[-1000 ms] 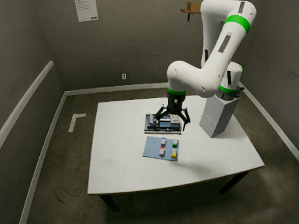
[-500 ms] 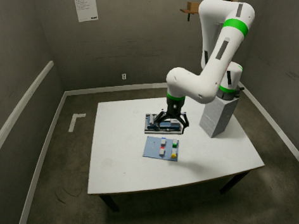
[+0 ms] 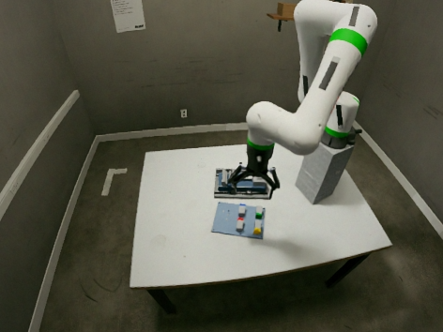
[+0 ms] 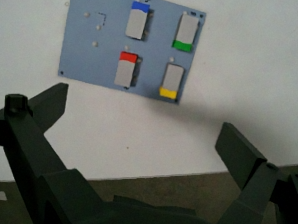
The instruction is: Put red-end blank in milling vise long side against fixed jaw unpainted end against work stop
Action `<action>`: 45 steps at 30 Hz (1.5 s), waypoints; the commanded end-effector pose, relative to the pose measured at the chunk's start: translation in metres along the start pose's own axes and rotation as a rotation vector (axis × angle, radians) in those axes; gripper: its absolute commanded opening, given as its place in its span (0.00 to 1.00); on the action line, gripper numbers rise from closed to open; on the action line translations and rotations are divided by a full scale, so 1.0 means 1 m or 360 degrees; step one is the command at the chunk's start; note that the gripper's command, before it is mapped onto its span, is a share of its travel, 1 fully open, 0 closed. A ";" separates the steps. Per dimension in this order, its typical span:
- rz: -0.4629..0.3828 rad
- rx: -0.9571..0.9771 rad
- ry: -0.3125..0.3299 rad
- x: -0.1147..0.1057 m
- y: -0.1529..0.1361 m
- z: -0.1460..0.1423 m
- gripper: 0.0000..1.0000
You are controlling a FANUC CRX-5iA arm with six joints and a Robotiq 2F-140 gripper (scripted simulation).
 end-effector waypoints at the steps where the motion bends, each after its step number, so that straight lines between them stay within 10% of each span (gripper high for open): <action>1: -0.0002 0.0000 0.0002 -0.002 -0.001 0.000 1.00; 45: -0.0002 0.0000 0.0002 -0.010 -0.005 0.002 1.00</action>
Point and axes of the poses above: the point where the finger pads meet when closed, its own x axis out along the fingers, its own z axis across the jaws, y = z × x, the point moved 6 cm from there along -x, back along the fingers, and after that the axes turned 10 degrees about x, right-handed, at the moved point
